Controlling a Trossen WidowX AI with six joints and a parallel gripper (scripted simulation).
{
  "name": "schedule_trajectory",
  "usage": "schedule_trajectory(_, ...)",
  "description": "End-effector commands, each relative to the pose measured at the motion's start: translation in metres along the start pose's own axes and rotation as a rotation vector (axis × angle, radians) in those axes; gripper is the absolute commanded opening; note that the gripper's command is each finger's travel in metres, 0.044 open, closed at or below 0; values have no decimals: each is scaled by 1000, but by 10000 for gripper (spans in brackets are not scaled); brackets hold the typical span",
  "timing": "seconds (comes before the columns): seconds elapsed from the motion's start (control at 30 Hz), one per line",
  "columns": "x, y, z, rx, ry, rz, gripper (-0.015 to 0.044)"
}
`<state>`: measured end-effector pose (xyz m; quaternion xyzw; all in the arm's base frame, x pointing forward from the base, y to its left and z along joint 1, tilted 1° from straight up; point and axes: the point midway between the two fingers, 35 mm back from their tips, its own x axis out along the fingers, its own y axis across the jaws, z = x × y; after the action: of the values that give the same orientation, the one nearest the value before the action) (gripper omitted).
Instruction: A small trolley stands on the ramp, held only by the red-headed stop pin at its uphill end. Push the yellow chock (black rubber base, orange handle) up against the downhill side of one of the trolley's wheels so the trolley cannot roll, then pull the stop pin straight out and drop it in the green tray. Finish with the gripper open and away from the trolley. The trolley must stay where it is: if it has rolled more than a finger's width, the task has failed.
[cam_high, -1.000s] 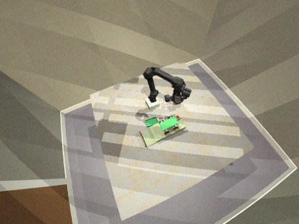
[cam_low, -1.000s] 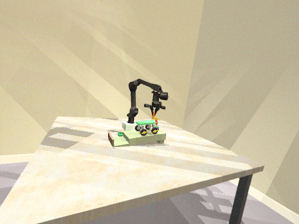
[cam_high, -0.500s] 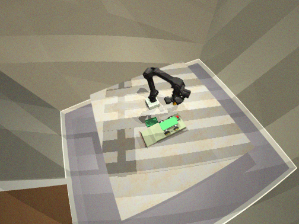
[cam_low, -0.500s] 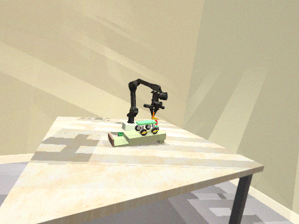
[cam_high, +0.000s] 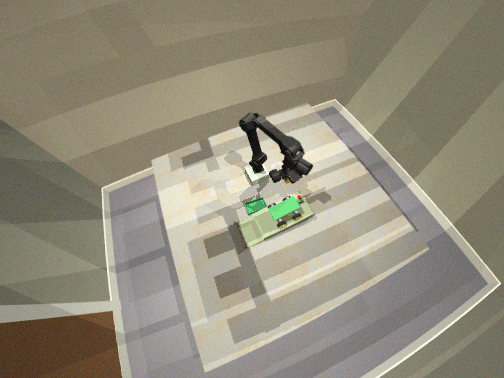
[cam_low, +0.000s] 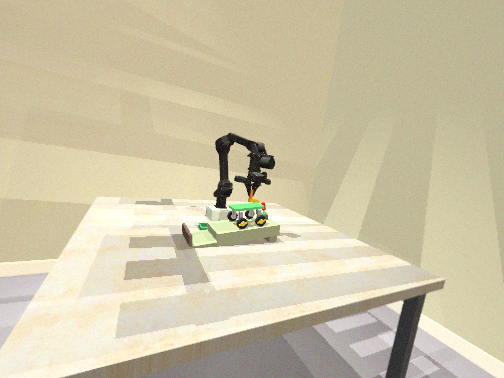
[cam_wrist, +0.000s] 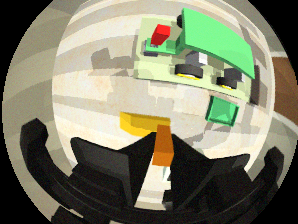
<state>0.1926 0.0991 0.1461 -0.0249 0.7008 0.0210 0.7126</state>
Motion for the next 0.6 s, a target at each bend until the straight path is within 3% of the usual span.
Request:
schedule_trajectory(0.0, 1, -14, 3, -4, -2, 2, 0)
schedule_trajectory(0.57, 4, -69, 16, -4, -4, -3, 0)
